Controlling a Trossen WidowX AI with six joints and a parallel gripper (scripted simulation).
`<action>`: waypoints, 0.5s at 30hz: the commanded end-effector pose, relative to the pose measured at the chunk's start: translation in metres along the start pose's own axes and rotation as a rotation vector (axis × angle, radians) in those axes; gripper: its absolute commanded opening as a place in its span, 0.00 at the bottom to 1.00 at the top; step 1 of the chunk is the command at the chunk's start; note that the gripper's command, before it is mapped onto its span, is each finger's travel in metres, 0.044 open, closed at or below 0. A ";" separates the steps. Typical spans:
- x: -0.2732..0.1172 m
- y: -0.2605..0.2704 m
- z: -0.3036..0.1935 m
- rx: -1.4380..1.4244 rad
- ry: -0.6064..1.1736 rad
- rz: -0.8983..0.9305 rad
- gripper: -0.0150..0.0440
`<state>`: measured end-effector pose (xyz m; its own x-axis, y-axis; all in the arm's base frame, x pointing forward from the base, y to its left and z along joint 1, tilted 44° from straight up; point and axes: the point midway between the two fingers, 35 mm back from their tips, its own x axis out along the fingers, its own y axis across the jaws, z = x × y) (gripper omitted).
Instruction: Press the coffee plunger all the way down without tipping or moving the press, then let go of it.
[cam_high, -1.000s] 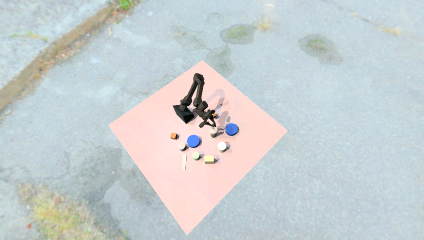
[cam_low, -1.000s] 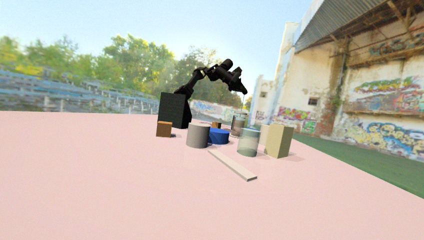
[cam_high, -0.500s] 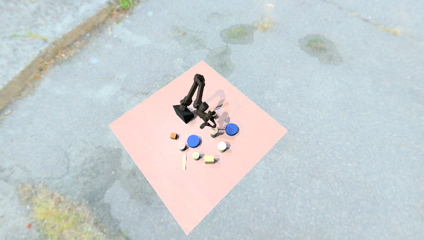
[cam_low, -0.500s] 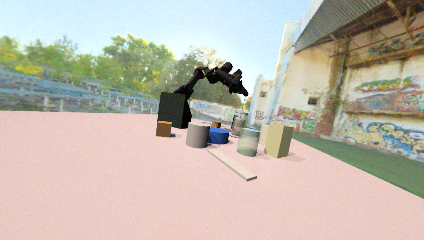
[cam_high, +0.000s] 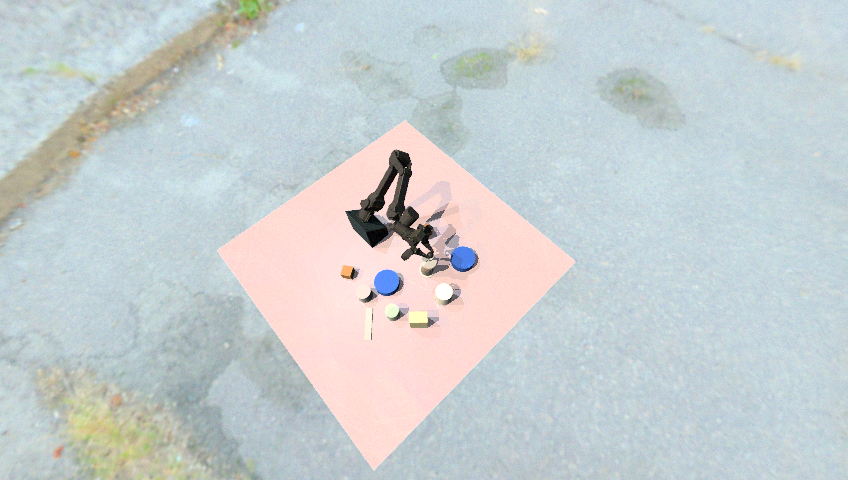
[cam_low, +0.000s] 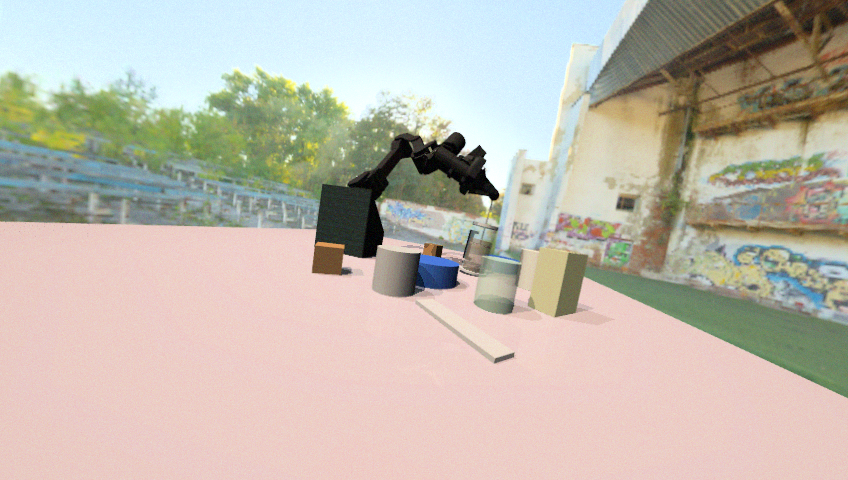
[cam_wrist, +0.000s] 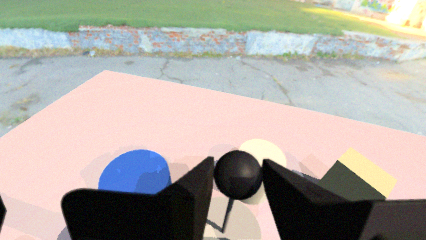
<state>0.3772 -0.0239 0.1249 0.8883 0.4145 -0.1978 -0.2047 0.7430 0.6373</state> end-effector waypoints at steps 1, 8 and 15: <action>0.009 0.000 -0.037 0.053 0.084 0.009 0.46; 0.017 0.001 -0.045 0.054 0.082 0.011 0.46; 0.026 0.003 -0.050 0.056 0.080 0.013 0.46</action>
<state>0.3855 -0.0085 0.1106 0.8940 0.4060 -0.1895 -0.2016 0.7422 0.6391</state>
